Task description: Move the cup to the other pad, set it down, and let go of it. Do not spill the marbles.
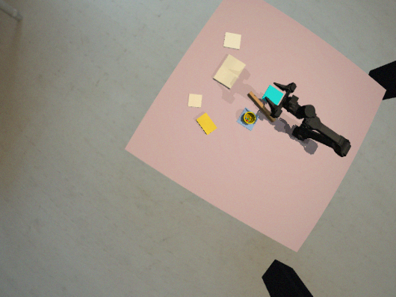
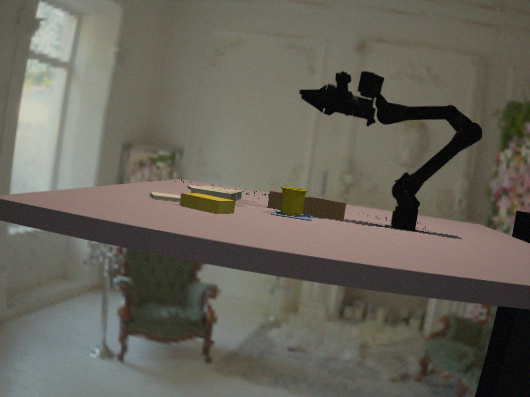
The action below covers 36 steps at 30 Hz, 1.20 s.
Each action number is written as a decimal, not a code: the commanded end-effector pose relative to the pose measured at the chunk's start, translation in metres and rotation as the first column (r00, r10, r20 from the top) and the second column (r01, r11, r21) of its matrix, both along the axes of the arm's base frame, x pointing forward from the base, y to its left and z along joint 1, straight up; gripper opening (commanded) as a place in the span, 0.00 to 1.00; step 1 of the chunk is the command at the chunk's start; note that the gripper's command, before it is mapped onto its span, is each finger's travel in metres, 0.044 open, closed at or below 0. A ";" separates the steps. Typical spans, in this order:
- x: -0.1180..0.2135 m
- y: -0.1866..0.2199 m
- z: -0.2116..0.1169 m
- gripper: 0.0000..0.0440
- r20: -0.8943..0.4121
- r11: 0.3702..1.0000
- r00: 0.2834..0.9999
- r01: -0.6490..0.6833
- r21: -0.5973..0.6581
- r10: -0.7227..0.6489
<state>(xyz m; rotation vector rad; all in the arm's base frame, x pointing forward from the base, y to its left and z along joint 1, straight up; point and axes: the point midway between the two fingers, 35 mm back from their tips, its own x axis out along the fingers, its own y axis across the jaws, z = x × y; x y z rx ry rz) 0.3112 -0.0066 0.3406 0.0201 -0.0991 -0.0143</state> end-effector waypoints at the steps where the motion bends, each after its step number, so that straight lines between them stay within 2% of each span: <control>1: 0.000 0.001 0.001 0.85 0.001 1.000 1.000 -0.002 0.000 0.002; 11: 0.005 0.004 0.008 0.26 -0.043 0.999 0.999 -0.009 0.034 0.011; 13: 0.006 0.005 0.009 0.19 -0.059 0.999 0.998 -0.011 0.049 0.014; 16: 0.009 0.008 0.010 0.22 -0.083 0.997 0.996 -0.019 0.077 0.025; 22: 0.015 0.014 0.015 0.33 -0.128 0.989 0.991 -0.033 0.142 0.051; 36: 0.029 0.030 0.019 0.36 -0.247 0.953 0.963 -0.031 0.302 0.109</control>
